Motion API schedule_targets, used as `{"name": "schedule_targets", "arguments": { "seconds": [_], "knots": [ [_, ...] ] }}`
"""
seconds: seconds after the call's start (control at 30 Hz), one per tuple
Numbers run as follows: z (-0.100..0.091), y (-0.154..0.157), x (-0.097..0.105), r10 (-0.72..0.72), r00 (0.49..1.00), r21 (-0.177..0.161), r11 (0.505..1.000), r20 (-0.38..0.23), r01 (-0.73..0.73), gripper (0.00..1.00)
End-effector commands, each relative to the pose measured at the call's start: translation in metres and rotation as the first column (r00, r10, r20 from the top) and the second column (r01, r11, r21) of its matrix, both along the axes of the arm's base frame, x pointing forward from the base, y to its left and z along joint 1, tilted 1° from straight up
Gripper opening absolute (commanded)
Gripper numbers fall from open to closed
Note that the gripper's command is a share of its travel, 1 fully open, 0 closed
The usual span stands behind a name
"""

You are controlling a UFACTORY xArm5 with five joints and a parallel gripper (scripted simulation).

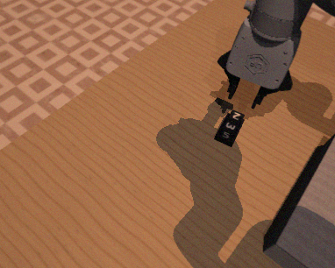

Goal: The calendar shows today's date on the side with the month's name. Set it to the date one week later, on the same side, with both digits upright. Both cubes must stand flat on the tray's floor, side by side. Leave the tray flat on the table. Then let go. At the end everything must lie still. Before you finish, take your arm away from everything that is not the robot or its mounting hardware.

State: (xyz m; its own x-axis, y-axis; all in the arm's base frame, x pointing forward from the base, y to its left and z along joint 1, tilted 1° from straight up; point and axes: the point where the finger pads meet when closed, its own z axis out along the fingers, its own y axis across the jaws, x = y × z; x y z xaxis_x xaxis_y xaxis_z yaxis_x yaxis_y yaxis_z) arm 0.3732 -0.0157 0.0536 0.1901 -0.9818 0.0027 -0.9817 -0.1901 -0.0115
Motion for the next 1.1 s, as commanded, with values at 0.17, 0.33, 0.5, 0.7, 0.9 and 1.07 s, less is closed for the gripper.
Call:
{"name": "schedule_targets", "arguments": {
  "seconds": [0.17, 0.33, 0.5, 0.7, 0.9, 1.07],
  "knots": [
    [0.0183, 0.0001, -0.0001, 0.000, 1.000, 0.000, 1.000, 0.001, 0.000, 0.47],
    [0.0186, 0.0001, -0.0001, 0.000, 1.000, 0.000, 1.000, 0.001, 0.000, 1.00],
    [0.0186, 0.0001, -0.0001, 0.000, 1.000, 0.000, 1.000, 0.001, 0.000, 1.00],
    [0.0186, 0.0001, -0.0001, 0.000, 1.000, 0.000, 1.000, 0.001, 0.000, 1.00],
    [0.0186, 0.0001, -0.0001, 0.000, 1.000, 0.000, 1.000, 0.001, 0.000, 1.00],
    [0.0210, 0.0001, -0.0001, 0.000, 1.000, 0.000, 1.000, 0.001, 0.000, 1.00]
  ]
}}
